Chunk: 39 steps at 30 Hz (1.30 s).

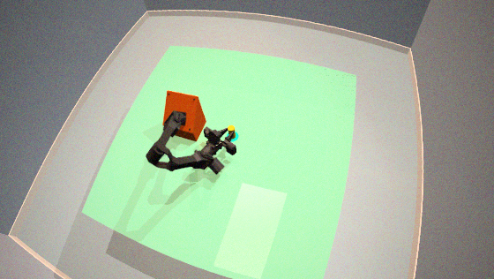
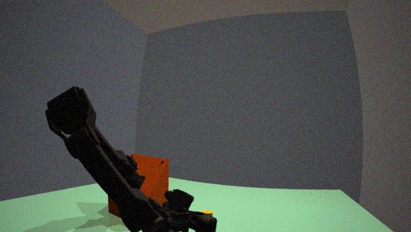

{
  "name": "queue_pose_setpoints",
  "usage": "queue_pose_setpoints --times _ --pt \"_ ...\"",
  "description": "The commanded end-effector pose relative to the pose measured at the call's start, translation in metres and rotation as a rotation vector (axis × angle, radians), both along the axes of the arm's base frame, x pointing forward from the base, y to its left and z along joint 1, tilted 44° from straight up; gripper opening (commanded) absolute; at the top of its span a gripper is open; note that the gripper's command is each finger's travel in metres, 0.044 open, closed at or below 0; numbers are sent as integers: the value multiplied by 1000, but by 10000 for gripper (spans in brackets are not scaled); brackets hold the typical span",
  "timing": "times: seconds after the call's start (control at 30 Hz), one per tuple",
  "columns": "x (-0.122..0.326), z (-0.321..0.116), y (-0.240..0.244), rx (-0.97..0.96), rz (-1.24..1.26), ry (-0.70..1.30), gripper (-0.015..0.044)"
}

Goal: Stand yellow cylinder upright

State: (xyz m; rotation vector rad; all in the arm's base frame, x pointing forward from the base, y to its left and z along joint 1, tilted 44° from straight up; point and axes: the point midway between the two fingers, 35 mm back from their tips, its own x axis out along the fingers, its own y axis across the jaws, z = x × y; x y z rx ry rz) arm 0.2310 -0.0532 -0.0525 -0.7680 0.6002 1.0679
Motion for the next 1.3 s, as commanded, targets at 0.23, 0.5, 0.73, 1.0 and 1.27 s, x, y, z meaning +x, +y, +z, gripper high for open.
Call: queue_pose_setpoints --times 0.23,0.5,0.73,1.0,1.27 --pt "0 -1 -1 -6 4 -2 263" --pt "0 -1 -1 -6 4 -2 400" --pt "4 19 15 8 -7 -6 400" --pt "5 50 47 46 -22 -13 400" --pt "3 59 57 58 -26 -4 400"
